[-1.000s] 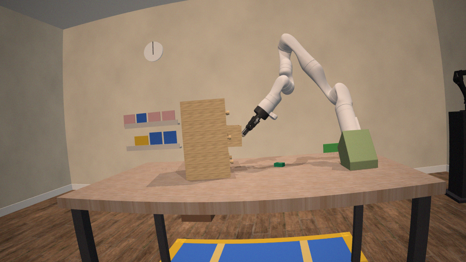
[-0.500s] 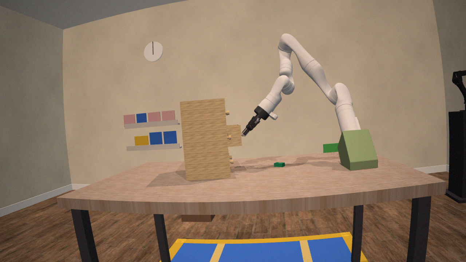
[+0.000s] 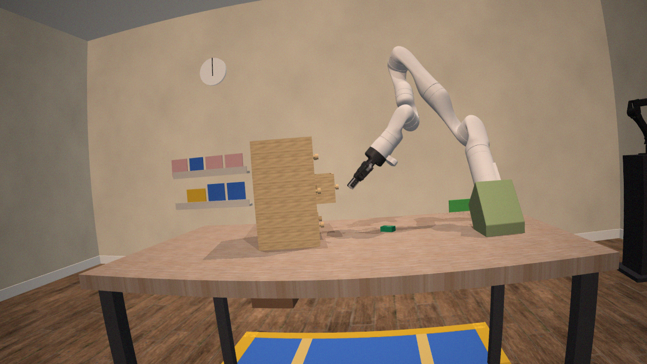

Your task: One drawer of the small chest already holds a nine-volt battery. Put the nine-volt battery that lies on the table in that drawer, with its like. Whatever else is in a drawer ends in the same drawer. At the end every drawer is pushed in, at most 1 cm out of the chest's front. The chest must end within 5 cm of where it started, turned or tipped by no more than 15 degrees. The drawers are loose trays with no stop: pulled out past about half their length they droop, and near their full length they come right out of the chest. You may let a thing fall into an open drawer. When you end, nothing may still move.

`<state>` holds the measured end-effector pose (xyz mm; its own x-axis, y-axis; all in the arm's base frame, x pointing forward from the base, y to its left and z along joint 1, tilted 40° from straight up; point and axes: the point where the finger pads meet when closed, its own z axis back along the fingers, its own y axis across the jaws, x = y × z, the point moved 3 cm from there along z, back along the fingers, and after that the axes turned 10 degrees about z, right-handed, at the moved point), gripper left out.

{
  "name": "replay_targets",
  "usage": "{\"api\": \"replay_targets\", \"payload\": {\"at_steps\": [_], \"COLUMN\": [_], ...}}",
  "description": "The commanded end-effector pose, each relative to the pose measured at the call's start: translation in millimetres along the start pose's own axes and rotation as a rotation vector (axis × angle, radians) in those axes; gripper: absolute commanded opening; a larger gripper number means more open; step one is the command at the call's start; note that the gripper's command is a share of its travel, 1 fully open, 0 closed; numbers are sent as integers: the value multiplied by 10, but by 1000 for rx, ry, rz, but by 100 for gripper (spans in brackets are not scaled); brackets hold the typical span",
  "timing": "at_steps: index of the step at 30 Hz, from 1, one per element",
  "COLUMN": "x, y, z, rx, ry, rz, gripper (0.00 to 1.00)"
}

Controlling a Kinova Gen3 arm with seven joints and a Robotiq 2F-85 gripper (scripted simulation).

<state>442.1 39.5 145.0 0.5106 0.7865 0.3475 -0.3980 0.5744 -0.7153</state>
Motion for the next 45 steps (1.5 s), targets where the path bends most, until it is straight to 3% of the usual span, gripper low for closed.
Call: {"api": "replay_targets", "payload": {"at_steps": [1,13,30,45], "x": [-16,-8,59,110], "y": [14,12,-3,-16], "z": [69,100,405,541], "rx": [1,0,0,-2], "ry": [-11,-12,-12,-14], "rz": [-5,-5,-5,-8], "gripper": [33,33,33,33]}}
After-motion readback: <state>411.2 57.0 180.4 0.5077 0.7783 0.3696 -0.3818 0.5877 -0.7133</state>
